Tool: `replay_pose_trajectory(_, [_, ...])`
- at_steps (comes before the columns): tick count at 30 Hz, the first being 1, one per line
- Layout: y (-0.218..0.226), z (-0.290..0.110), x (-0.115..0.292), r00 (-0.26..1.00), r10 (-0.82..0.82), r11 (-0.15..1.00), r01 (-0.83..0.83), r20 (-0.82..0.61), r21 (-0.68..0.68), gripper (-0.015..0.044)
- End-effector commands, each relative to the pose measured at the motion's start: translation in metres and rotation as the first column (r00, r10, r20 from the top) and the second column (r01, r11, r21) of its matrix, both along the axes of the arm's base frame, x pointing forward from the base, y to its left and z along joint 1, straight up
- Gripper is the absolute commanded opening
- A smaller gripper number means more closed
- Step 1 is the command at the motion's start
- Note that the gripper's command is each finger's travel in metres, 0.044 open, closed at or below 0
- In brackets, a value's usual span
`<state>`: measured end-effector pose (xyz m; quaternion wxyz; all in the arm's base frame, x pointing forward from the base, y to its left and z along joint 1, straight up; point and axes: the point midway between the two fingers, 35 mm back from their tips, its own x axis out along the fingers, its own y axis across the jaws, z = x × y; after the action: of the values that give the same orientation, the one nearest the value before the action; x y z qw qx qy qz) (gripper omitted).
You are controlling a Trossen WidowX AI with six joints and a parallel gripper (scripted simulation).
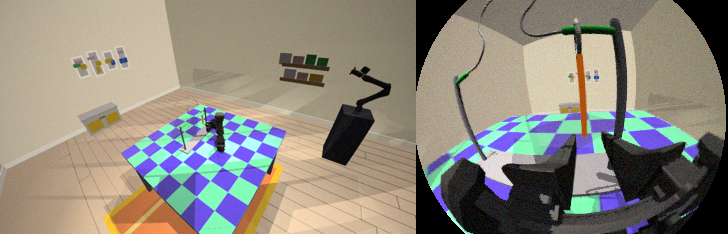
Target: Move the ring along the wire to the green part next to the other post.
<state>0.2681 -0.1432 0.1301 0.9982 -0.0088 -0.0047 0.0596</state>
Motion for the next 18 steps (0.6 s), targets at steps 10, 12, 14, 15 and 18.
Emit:
replay_pose_trajectory(10, [0.000, 0.000, 0.020, 1.000, -0.003, 1.000, 0.003, 0.000, 0.006, 0.0160])
replay_pose_trajectory(12, [0.000, 0.000, 0.024, 1.000, -0.003, 1.000, 0.003, 0.000, 0.006, 0.0160])
replay_pose_trajectory(14, [0.000, 0.000, 0.027, 1.000, -0.003, 1.000, 0.003, 0.000, 0.006, 0.0160])
replay_pose_trajectory(15, [0.000, 0.000, 0.028, 1.000, -0.003, 1.000, 0.003, 0.000, 0.006, 0.0160])
replay_pose_trajectory(18, [0.001, 0.001, 0.033, 1.000, -0.003, 1.000, 0.003, 0.001, 0.006, 0.0160])
